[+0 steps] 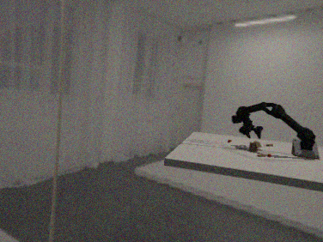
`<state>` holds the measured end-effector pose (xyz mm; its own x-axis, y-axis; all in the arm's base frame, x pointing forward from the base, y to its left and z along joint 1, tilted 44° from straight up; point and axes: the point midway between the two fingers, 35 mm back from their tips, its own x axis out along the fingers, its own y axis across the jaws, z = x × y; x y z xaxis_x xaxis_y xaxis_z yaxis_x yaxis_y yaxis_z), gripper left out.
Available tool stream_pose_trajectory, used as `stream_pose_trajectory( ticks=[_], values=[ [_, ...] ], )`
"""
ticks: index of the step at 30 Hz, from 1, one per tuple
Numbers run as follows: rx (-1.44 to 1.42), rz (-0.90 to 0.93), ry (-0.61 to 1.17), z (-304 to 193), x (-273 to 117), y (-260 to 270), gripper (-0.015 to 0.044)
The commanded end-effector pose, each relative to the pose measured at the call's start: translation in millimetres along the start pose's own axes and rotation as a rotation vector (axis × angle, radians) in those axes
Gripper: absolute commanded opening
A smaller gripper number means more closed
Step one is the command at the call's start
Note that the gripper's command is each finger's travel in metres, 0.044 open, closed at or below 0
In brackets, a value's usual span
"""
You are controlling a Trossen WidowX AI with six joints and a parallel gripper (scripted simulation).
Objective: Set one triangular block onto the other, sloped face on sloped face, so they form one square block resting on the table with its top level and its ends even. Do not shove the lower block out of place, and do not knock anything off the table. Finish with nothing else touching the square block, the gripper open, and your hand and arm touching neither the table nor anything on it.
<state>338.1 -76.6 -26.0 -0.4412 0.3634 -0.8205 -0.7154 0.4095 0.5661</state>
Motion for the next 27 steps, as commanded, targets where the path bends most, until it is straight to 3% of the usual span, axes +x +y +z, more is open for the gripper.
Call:
stream_pose_trajectory(
  ticks=[1, 12, 27],
  values=[
    [0.030, -0.159, 0.211, 15.6, -22.7, -6.4, 0.0440],
    [0.030, -0.159, 0.211, 14.9, -18.3, -8.0, 0.0440],
    [0.030, -0.158, 0.212, -3.9, 72.9, -22.9, 0.0440]
  ],
)
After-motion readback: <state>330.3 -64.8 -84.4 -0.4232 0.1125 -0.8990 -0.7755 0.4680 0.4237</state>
